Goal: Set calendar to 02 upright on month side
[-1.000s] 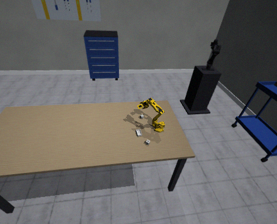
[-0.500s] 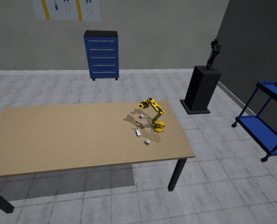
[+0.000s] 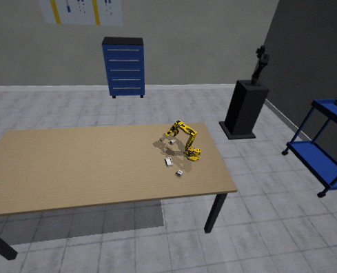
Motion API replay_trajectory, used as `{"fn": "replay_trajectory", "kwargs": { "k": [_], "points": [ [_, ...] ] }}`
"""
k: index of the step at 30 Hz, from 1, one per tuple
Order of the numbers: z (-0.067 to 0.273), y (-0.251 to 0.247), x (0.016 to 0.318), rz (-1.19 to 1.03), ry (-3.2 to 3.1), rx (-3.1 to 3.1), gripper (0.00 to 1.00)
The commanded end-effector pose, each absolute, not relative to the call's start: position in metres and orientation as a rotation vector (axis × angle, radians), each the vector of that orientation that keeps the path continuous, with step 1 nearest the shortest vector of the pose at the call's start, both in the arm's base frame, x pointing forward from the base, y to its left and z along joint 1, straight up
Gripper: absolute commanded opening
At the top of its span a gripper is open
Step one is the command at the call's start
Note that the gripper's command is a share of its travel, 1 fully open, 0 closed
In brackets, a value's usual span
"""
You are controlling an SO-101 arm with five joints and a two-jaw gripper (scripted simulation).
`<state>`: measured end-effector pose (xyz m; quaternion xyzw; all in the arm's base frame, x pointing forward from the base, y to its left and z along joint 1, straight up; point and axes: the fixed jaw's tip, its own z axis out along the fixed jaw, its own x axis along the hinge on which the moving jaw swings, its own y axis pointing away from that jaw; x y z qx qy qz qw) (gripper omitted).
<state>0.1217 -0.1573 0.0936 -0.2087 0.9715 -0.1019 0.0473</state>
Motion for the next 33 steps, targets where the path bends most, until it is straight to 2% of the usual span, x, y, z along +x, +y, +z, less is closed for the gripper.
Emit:
{"fn": "replay_trajectory", "kwargs": {
  "k": [1, 6, 14, 33],
  "points": [
    [0.081, -0.159, 0.120, -0.218, 3.006, -0.608, 0.35],
    [0.066, -0.156, 0.118, -0.098, 3.049, -0.616, 0.35],
    [0.060, -0.155, 0.111, -0.040, 3.079, -0.559, 0.35],
    [0.060, -0.155, 0.111, -0.040, 3.079, -0.559, 0.35]
  ]
}}
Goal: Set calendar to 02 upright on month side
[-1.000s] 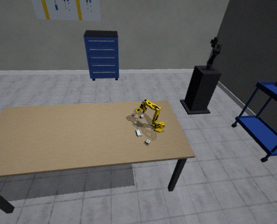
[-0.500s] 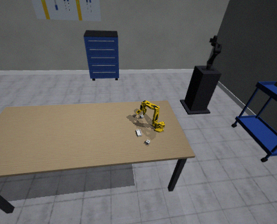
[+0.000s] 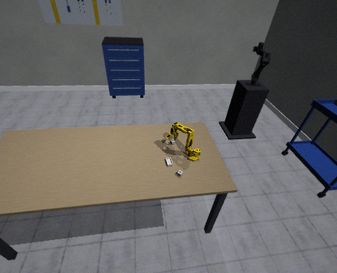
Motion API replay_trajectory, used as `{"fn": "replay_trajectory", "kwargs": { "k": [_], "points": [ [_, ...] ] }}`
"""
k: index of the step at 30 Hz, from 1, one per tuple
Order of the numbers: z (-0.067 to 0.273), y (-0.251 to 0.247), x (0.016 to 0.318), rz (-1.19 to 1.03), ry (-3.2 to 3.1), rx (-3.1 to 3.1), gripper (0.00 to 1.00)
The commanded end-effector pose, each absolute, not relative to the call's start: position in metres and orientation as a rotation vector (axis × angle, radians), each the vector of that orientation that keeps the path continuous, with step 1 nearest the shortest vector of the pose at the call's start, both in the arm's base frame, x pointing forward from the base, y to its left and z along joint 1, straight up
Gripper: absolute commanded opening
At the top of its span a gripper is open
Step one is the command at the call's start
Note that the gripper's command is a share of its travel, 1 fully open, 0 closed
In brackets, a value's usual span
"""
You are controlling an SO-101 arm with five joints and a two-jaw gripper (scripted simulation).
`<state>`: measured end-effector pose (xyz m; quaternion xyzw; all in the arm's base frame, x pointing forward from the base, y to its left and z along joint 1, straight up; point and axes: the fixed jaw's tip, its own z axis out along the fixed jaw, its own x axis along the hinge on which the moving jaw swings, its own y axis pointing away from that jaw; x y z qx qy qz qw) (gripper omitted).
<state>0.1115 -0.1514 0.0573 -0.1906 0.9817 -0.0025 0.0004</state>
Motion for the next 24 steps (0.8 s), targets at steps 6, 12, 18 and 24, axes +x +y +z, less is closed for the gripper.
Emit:
{"fn": "replay_trajectory", "kwargs": {
  "k": [6, 12, 18, 24],
  "points": [
    [0.057, -0.155, 0.111, -0.040, 3.079, -0.559, 0.35],
    [0.051, -0.156, 0.112, -0.040, 3.079, -0.559, 0.35],
    [0.045, -0.156, 0.112, -0.040, 3.079, -0.559, 0.35],
    [0.035, -0.156, 0.112, -0.040, 3.079, -0.559, 0.35]
  ]
}}
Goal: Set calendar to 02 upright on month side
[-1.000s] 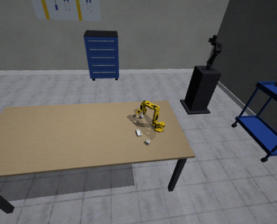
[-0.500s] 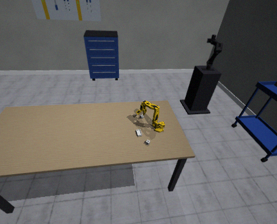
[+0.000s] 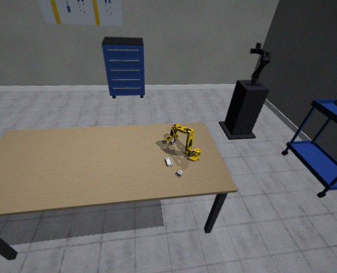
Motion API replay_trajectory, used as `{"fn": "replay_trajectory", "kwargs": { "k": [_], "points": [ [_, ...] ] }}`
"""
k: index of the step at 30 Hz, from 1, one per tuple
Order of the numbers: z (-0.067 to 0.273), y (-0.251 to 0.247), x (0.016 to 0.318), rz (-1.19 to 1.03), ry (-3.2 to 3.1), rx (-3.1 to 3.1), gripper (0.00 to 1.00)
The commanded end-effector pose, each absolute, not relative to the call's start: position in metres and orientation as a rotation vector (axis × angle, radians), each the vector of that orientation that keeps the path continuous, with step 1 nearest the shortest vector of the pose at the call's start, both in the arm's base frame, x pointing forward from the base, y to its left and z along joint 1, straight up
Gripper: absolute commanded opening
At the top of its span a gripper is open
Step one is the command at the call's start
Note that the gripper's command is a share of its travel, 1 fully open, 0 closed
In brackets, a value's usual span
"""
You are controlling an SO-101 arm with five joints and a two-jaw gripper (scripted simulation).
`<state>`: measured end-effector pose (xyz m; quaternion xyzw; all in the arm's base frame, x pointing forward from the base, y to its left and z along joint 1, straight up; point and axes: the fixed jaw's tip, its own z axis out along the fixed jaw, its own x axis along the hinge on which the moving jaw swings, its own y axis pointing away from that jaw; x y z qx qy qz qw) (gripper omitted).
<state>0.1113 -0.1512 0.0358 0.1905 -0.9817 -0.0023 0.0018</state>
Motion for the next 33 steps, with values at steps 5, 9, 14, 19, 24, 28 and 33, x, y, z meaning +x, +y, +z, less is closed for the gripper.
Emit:
{"fn": "replay_trajectory", "kwargs": {
  "k": [5, 9, 14, 19, 24, 28, 33],
  "points": [
    [0.028, -0.156, 0.112, 0.040, -3.103, 0.563, 0.35],
    [0.026, -0.156, 0.112, 0.040, -3.103, 0.563, 0.35],
    [0.021, -0.155, 0.112, 0.040, -3.103, 0.563, 0.35],
    [0.020, -0.155, 0.112, 0.040, -3.103, 0.563, 0.35],
    [0.020, -0.155, 0.112, 0.040, -3.103, 0.563, 0.35],
    [0.020, -0.155, 0.112, 0.040, -3.103, 0.563, 0.35],
    [0.020, -0.156, 0.112, 0.040, -3.102, 0.563, 0.34]
  ]
}}
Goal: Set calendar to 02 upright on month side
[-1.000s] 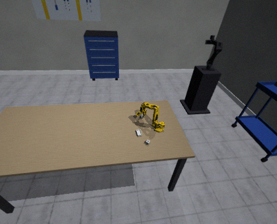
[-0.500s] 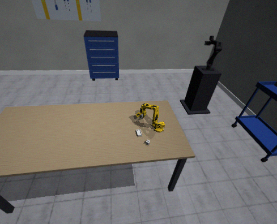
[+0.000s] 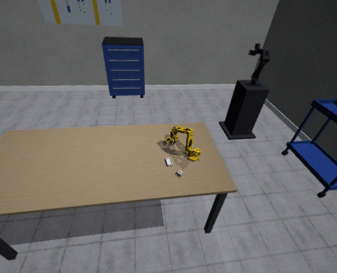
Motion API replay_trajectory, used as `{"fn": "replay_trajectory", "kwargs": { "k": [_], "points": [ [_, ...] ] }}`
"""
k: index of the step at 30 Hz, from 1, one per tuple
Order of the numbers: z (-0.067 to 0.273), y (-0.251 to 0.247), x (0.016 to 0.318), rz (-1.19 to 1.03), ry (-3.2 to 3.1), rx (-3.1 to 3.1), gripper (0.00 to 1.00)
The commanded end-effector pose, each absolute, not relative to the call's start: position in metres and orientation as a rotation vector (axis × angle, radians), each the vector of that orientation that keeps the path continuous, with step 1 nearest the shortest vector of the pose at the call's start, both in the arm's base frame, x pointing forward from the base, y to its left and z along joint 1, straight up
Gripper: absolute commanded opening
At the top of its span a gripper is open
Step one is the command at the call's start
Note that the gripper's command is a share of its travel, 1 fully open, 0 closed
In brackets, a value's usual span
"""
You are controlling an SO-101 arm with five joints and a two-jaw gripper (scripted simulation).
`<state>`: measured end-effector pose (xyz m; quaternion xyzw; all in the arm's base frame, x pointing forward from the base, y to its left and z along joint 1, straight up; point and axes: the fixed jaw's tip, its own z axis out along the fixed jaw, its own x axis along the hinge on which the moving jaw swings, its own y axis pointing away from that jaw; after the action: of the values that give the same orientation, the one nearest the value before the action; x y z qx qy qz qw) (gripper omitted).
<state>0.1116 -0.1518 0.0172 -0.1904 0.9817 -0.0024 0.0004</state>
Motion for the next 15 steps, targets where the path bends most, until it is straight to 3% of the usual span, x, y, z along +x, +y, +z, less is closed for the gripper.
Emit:
{"fn": "replay_trajectory", "kwargs": {
  "k": [1, 15],
  "points": [
    [0.0197, -0.1561, 0.1120, -0.040, 3.079, -0.559, 0.34],
    [0.0199, -0.1602, 0.1136, -0.040, 3.079, -0.559, 0.26]
  ]
}}
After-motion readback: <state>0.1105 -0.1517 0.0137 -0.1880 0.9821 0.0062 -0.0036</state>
